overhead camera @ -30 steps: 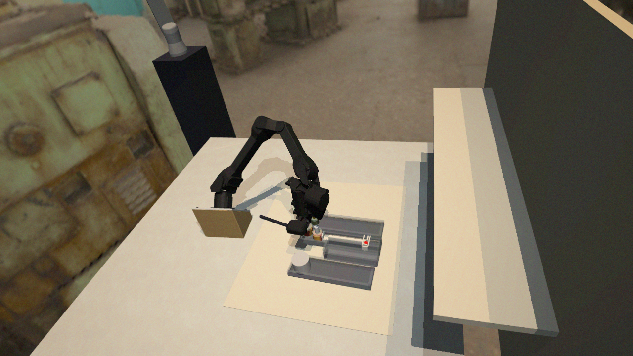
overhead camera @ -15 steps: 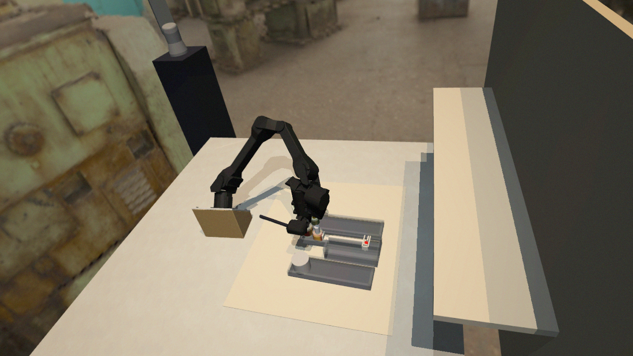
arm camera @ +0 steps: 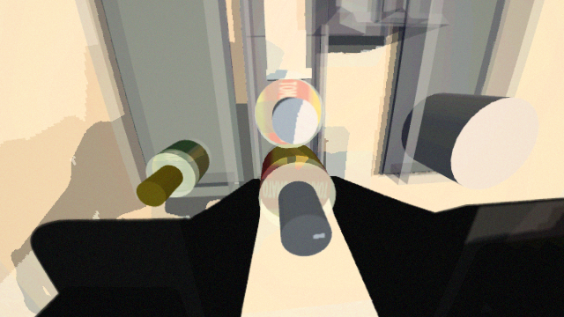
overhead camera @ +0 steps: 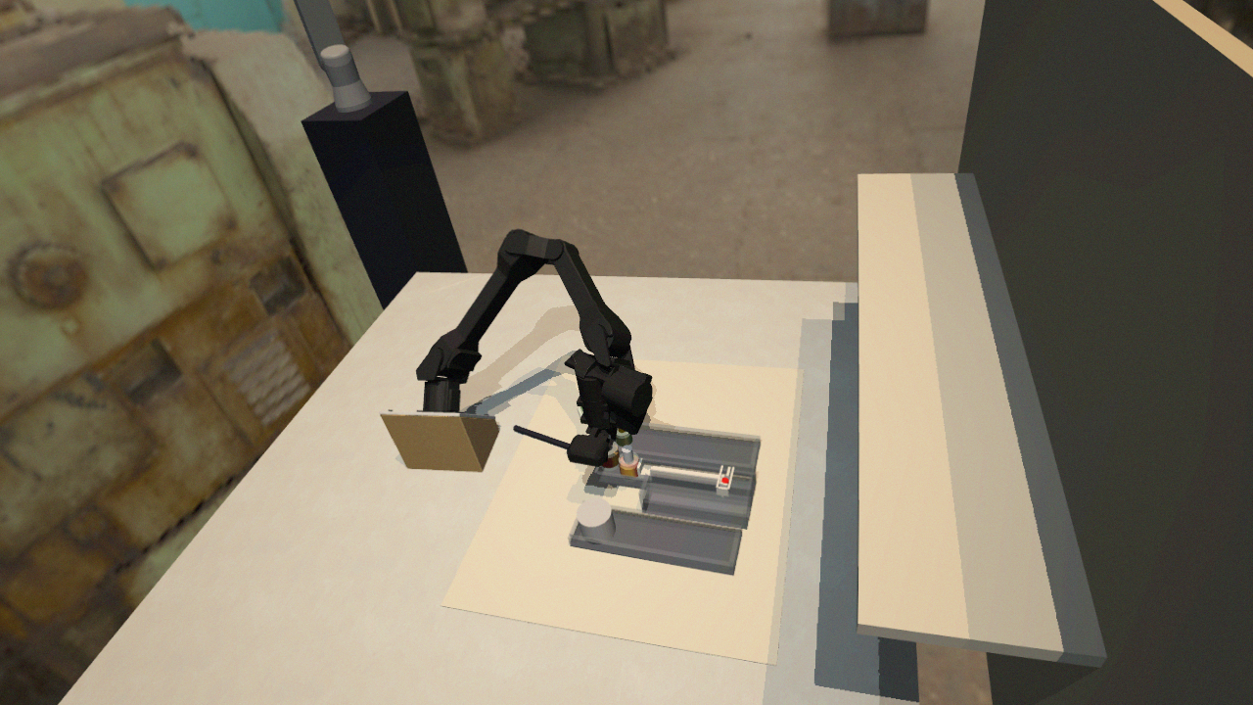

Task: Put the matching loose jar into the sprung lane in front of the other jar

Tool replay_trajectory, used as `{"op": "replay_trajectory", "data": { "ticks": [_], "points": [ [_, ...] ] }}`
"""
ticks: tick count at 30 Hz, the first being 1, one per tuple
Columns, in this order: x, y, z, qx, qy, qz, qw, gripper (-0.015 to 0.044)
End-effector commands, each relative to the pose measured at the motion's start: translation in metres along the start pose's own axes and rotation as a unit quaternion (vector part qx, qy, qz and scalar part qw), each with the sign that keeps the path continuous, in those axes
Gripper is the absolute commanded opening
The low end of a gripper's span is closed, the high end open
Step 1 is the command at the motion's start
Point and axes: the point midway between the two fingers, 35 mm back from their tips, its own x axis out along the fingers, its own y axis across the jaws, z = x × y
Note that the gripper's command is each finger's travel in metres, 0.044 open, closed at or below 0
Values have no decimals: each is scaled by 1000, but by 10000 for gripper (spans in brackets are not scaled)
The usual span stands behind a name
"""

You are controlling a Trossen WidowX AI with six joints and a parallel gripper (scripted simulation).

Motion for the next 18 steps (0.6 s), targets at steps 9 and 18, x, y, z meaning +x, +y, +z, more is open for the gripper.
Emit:
{"op": "replay_trajectory", "data": {
  "ticks": [9, 18],
  "points": [
    [-2, 2, 8, -6, -11, 4, 1000, 0],
    [-2, 2, 9, -6, -11, 4, 1000, 0]
  ]
}}
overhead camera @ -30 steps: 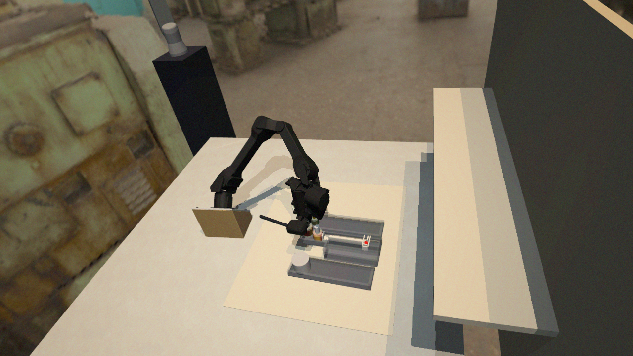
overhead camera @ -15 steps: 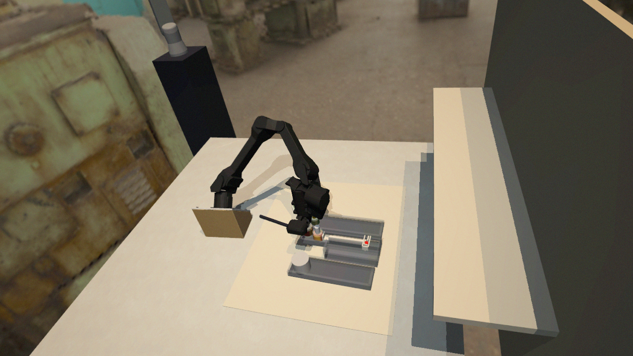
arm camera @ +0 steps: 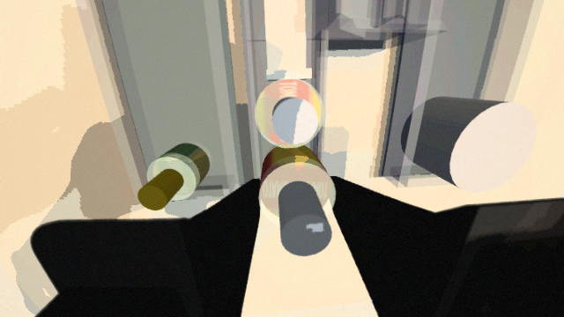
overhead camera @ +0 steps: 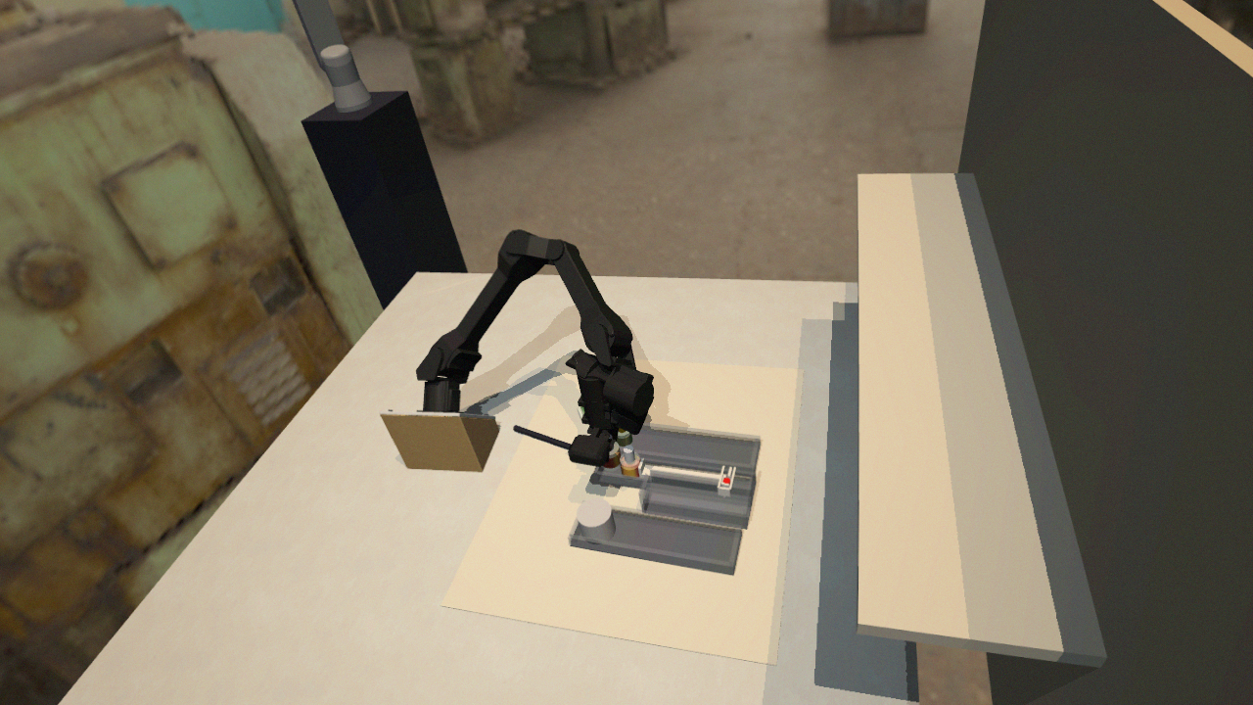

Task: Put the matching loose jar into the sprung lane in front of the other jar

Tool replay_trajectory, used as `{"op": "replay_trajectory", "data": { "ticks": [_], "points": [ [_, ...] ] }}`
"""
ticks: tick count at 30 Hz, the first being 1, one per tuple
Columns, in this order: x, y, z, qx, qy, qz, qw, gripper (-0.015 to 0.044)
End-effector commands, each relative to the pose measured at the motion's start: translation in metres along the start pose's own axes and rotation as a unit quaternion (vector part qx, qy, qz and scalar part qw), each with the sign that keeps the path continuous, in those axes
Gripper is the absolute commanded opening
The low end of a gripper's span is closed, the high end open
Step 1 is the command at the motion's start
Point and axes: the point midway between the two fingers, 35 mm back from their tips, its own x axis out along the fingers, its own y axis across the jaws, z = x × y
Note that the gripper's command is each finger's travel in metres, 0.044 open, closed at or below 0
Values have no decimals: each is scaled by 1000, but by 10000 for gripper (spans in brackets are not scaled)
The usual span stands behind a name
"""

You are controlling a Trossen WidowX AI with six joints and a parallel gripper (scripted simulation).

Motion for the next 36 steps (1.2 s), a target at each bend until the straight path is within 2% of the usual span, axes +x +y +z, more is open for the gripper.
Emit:
{"op": "replay_trajectory", "data": {
  "ticks": [1, 36],
  "points": [
    [-2, 2, 7, -6, -11, 4, 1000, 0],
    [7, 3, 8, -6, -11, 4, 1000, 0]
  ]
}}
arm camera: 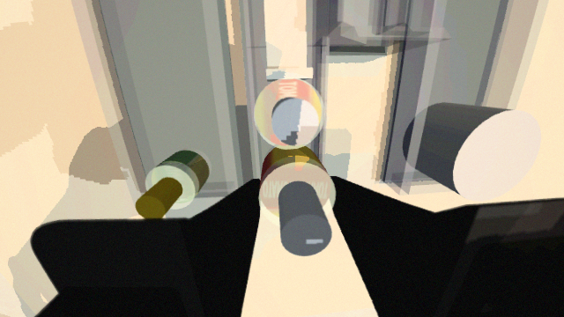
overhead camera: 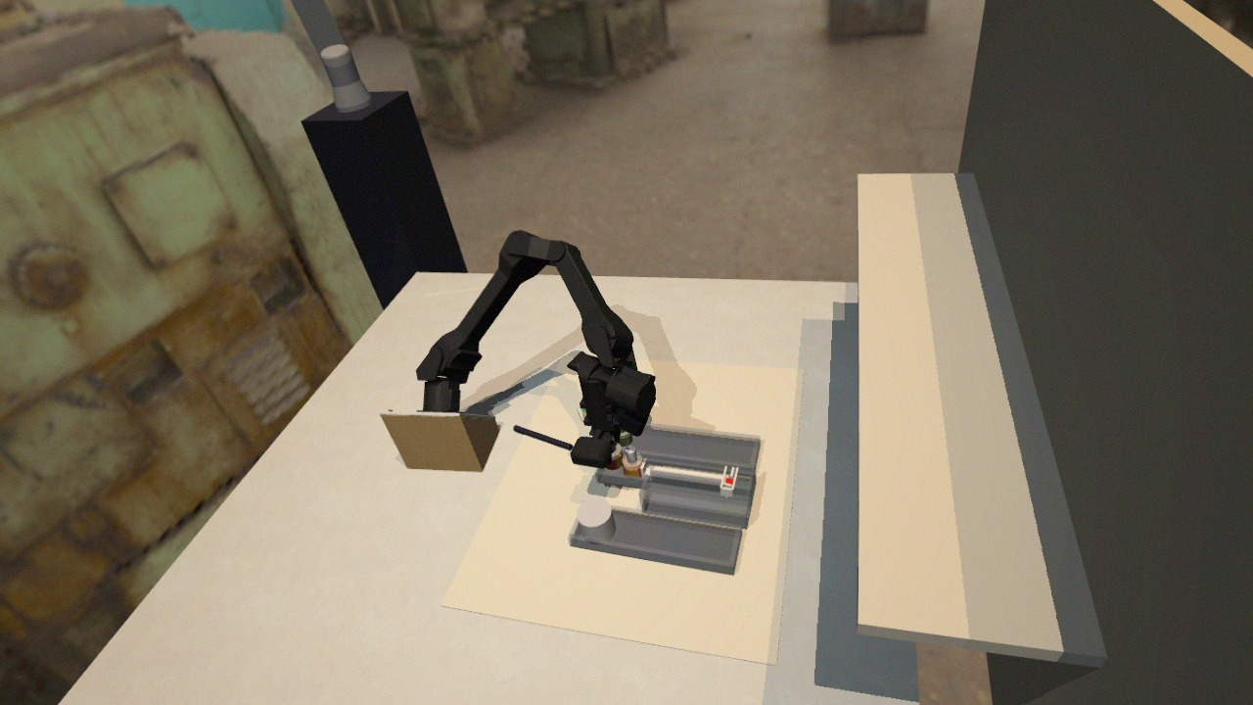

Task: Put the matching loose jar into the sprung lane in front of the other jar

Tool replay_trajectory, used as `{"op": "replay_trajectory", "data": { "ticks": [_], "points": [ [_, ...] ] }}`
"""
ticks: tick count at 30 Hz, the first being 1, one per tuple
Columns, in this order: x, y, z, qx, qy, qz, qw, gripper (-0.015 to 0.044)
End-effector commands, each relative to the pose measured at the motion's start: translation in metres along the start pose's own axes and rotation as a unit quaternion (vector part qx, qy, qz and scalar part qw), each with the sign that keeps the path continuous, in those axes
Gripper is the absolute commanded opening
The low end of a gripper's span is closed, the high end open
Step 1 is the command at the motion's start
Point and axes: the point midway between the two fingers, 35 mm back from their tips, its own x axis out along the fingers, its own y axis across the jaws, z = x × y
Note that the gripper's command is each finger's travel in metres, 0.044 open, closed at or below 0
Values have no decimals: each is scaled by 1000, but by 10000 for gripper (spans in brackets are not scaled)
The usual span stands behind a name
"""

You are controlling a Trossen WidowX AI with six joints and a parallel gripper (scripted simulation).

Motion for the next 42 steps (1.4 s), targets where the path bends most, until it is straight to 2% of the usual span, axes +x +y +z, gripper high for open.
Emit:
{"op": "replay_trajectory", "data": {
  "ticks": [1, 42],
  "points": [
    [3, 3, 5, -7, -7, 4, 1000, 0],
    [18, 3, 3, -7, -7, 4, 1000, 0]
  ]
}}
